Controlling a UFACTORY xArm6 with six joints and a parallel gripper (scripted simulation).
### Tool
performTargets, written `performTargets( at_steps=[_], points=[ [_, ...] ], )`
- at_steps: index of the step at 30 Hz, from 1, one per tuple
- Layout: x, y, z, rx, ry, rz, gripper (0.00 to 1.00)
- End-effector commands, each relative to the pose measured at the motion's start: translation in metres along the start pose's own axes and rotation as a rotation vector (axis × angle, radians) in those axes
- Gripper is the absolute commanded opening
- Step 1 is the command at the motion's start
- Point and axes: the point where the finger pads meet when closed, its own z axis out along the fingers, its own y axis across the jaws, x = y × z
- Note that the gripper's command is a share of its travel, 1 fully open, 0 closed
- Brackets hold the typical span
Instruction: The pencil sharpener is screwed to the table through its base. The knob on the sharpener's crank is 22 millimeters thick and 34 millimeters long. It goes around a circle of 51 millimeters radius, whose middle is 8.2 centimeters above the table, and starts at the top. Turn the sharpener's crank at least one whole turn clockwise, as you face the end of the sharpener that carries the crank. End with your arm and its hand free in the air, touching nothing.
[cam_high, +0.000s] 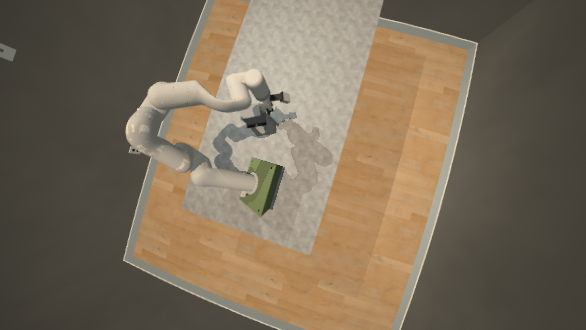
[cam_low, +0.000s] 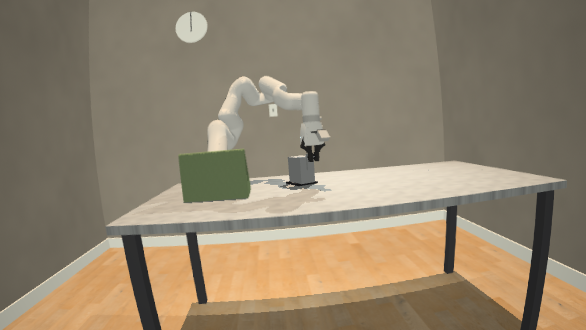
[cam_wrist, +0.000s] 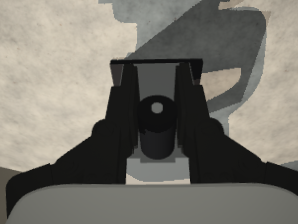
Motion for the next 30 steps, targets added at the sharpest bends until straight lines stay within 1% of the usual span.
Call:
performTargets(
  at_steps=[1,11,17,26,30],
  points=[
    [0.001,-0.002,-0.001,0.003,0.003,-0.001,0.0],
    [0.001,-0.009,-0.001,0.003,0.003,-0.001,0.0],
    [0.001,-0.019,0.002,0.003,0.003,-0.001,0.0],
    [0.001,-0.037,0.014,0.003,0.003,-0.001,0.0],
    [0.001,-0.041,0.018,0.003,0.003,-0.001,0.0]
  ],
)
